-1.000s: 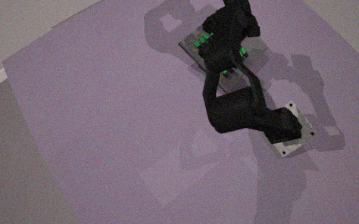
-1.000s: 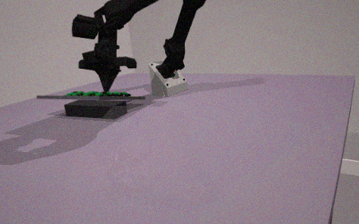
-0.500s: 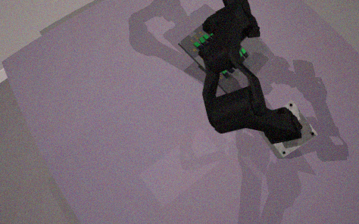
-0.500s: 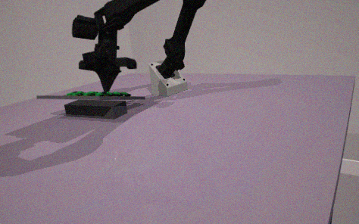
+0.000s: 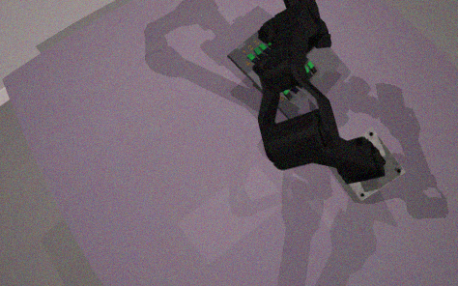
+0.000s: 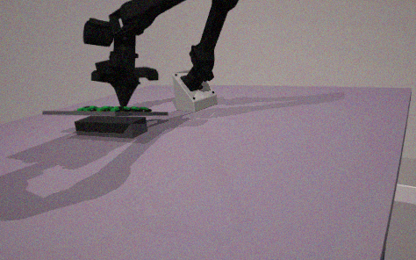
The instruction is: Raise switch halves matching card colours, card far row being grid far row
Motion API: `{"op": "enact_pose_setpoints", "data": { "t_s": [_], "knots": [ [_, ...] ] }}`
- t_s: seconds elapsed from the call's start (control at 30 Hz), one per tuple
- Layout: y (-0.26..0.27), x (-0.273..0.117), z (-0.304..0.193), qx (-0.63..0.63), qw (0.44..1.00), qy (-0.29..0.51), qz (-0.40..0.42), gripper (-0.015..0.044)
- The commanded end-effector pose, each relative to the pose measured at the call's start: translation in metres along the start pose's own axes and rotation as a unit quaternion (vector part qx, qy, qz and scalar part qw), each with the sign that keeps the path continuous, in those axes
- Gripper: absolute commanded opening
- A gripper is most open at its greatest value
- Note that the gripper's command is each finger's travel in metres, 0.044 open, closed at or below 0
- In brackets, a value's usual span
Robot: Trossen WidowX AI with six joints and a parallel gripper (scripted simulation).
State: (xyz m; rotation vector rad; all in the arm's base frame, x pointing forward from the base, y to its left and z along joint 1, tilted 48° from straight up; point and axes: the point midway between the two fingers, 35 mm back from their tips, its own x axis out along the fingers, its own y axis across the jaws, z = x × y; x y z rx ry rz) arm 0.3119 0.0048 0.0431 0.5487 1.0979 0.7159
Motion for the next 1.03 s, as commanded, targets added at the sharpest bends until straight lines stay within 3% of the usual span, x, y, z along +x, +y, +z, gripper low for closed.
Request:
{"op": "enact_pose_setpoints", "data": {
  "t_s": [0.0,0.17,0.47,1.0],
  "knots": [
    [-0.002,-0.017,0.002,-0.001,1.0,0.003,-0.003,0.0],
    [-0.001,-0.063,0.002,0.0,1.0,0.012,-0.001,0.0],
    [-0.036,-0.07,-0.008,0.0,1.0,0.012,-0.001,0.0],
    [-0.036,-0.07,-0.008,0.0,1.0,0.012,-0.001,0.0]
  ]
}}
